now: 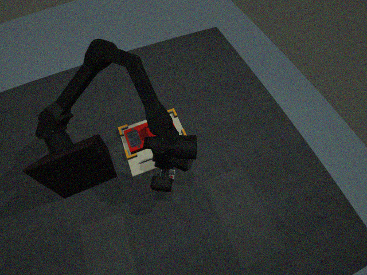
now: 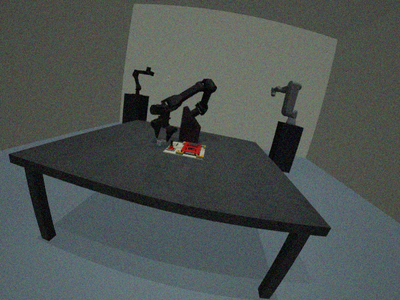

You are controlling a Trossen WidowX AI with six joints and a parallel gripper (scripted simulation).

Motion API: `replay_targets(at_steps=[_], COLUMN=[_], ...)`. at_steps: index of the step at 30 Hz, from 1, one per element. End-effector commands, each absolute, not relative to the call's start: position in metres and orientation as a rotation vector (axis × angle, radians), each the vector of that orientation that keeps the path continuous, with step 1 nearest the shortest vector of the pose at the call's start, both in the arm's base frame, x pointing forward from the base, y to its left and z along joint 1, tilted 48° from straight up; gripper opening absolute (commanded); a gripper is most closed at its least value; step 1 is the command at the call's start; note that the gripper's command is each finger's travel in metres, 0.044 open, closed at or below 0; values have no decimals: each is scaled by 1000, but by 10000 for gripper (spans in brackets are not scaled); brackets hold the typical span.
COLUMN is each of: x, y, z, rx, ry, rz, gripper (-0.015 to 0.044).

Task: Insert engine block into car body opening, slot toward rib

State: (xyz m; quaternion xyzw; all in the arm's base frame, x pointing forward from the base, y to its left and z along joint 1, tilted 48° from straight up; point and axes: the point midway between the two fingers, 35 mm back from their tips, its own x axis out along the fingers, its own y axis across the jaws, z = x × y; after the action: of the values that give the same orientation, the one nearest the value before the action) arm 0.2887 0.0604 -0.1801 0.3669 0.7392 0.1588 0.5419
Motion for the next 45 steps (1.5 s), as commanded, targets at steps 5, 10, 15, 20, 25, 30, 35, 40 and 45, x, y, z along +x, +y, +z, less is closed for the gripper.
replay_targets(at_steps=[5,10,15,20,25,30,35,40,45], x=[283,282,282,282,282,284,287,290,292], y=[71,73,73,73,73,70,59,47,36], z=[-190,-192,-192,-192,-192,-189,-179,-169,-159], rx=[882,882,882,882,882,881,879,877,875], ry=[1765,1765,1765,1765,1765,1765,1763,1762,1762], rz=[376,376,376,376,376,374,370,367,364], gripper=[440,387,256,125,92,0,0,0,0])
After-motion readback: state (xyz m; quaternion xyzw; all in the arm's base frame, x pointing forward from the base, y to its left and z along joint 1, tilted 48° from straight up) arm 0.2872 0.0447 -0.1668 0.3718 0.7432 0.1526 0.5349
